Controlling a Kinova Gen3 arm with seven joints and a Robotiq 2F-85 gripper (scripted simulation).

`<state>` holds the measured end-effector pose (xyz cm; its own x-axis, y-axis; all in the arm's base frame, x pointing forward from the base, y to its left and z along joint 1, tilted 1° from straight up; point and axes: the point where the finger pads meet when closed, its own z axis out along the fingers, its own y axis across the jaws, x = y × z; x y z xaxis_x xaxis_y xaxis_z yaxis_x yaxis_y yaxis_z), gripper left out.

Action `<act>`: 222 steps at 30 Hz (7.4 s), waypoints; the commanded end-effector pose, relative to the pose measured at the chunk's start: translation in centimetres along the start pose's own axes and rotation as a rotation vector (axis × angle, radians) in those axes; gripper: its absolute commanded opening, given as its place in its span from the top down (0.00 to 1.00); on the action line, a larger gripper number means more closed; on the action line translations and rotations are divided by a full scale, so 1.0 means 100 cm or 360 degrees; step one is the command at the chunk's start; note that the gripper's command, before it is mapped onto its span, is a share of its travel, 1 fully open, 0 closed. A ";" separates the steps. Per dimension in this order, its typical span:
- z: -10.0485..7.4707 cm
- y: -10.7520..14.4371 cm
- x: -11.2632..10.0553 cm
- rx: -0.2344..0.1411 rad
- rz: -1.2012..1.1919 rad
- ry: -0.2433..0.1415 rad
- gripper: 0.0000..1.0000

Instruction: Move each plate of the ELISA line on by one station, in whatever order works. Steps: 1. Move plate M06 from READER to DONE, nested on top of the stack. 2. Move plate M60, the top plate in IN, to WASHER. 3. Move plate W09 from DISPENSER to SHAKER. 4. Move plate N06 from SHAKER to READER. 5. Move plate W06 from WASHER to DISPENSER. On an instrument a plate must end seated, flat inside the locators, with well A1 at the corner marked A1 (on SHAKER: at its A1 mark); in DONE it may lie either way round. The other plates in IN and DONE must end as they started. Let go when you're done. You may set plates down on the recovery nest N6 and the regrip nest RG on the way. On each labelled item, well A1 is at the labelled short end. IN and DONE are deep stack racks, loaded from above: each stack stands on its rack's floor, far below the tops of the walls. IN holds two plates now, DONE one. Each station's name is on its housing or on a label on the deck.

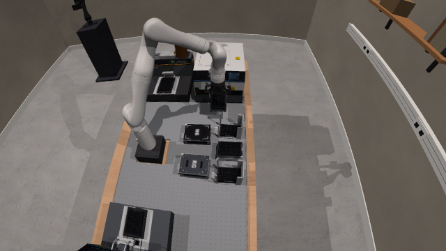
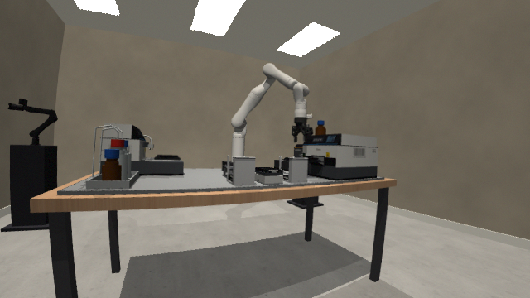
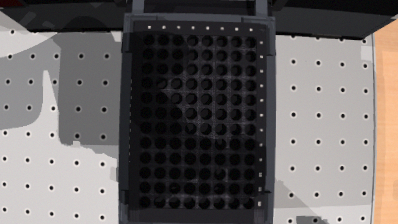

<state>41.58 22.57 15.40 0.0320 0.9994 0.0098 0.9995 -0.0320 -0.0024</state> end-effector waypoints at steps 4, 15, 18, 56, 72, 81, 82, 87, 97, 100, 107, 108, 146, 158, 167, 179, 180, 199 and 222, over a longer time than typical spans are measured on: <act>-0.001 0.000 0.000 -0.0002 0.0000 0.0002 0.00; -0.001 0.000 0.000 -0.0002 0.0000 0.0002 0.00; -0.001 0.000 0.000 -0.0002 0.0000 0.0002 0.00; -0.001 0.000 0.057 -0.0002 0.0001 0.0002 0.00; 0.013 0.000 0.057 -0.0002 0.0001 0.0002 0.00; 0.022 0.000 0.057 -0.0002 0.0001 0.0002 0.00; 0.023 0.000 0.057 -0.0002 0.0001 0.0002 0.00; 0.030 0.000 0.057 -0.0002 0.0001 0.0002 0.00; 0.041 0.000 0.057 -0.0002 0.0001 0.0002 0.00; 0.045 0.000 0.057 -0.0002 0.0001 0.0002 0.00; 0.054 0.000 0.057 -0.0002 0.0001 0.0002 0.00; 0.055 0.000 0.057 -0.0002 0.0001 0.0002 0.00; 0.074 0.000 0.057 -0.0002 0.0001 0.0002 0.00; 0.082 0.000 0.057 -0.0002 0.0001 0.0002 0.00; 0.082 0.000 0.057 -0.0002 0.0001 0.0002 0.00; 0.084 0.000 0.057 -0.0002 0.0001 0.0002 0.00; 0.085 0.000 0.057 -0.0002 0.0001 0.0002 0.00; 0.090 0.000 0.057 -0.0002 0.0001 0.0002 0.00; 0.093 0.000 0.057 -0.0002 0.0001 0.0002 0.00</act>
<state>41.75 28.30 6.03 0.0327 0.9994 0.0096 0.9995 -0.0326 -0.0024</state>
